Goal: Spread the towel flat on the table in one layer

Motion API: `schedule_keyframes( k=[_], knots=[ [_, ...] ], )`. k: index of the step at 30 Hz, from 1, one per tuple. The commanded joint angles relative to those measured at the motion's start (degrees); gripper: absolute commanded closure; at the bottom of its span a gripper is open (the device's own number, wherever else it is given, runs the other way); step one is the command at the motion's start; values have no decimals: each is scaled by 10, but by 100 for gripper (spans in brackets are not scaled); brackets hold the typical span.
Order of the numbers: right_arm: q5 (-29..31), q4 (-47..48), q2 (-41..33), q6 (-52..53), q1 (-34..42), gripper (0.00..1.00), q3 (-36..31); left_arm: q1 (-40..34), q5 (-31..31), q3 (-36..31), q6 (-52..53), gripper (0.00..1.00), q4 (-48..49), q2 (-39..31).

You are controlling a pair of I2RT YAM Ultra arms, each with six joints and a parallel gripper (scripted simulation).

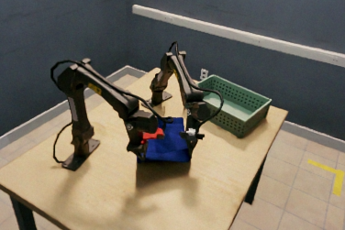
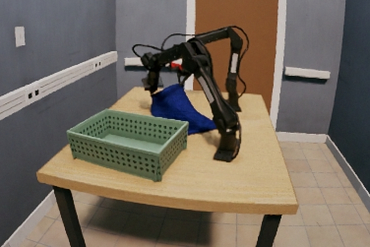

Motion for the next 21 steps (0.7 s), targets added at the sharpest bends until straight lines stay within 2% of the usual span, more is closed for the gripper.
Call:
schedule_keyframes(
  k=[1,3,4,7,8,9,11,12,14,15,17,18,20,21],
  knots=[
    [9,-49,3,35,17,100,55,17,-6,-8,4,100,-36,-60],
    [9,-52,-3,35,17,100,59,17,-3,6,5,100,-36,-64],
    [10,-71,7,49,28,100,91,25,-6,-11,0,100,-56,-84],
    [11,-73,9,50,28,100,93,25,-5,-12,0,100,-57,-86],
    [12,-77,8,51,22,100,98,24,-2,3,1,100,-57,-90],
    [13,-96,15,65,40,100,133,33,-9,9,-6,100,-78,-112],
    [13,-99,18,65,40,100,137,34,-8,10,-5,100,-80,-113],
    [14,-118,22,79,51,100,174,41,-12,13,-10,100,-103,-133],
    [15,-123,27,80,51,100,181,42,-10,14,-9,100,-105,-134],
    [16,-142,33,92,62,100,221,49,-14,18,-13,100,-127,-155],
    [17,-148,39,94,63,100,229,50,-11,20,-12,100,-131,-156],
    [18,-167,48,106,74,100,272,58,-17,24,-17,100,-150,-177],
    [20,-174,54,107,75,100,282,59,-14,26,-16,100,-154,-178],
    [21,-193,66,119,86,100,329,67,-19,30,-22,100,-172,-200]
  ],
)
